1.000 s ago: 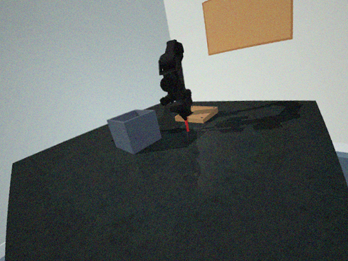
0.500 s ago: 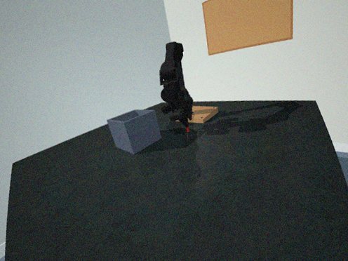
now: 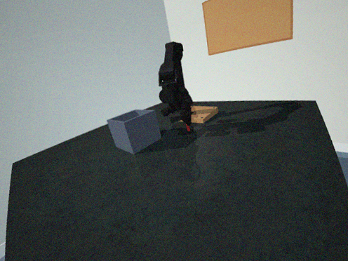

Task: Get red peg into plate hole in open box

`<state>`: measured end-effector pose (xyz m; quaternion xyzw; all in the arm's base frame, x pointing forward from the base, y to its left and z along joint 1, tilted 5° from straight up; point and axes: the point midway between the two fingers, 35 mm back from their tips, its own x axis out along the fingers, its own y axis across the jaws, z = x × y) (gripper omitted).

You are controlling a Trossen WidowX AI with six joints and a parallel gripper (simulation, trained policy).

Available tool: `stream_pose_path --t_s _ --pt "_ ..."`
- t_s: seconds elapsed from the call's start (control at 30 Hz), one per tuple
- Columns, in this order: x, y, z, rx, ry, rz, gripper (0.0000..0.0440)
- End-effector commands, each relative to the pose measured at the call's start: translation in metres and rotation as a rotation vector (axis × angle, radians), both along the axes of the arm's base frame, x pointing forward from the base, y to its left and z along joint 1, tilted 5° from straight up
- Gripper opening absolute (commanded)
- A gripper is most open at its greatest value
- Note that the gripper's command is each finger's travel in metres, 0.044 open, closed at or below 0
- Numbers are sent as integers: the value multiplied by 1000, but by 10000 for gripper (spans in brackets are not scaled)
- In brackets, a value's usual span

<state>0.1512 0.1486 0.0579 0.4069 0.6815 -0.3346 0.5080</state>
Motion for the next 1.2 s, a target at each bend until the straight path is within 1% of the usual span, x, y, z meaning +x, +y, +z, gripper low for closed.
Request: stream_pose_path --t_s 0.0,0.33,0.63,0.97,1.17 --pt "8 9 13 64 -40 3 0" --pt "22 22 55 191 -154 18 0" --pt "39 14 102 235 -293 40 0" --pt "58 -18 151 190 -451 11 0" --pt "70 -44 169 122 -504 -28 0"
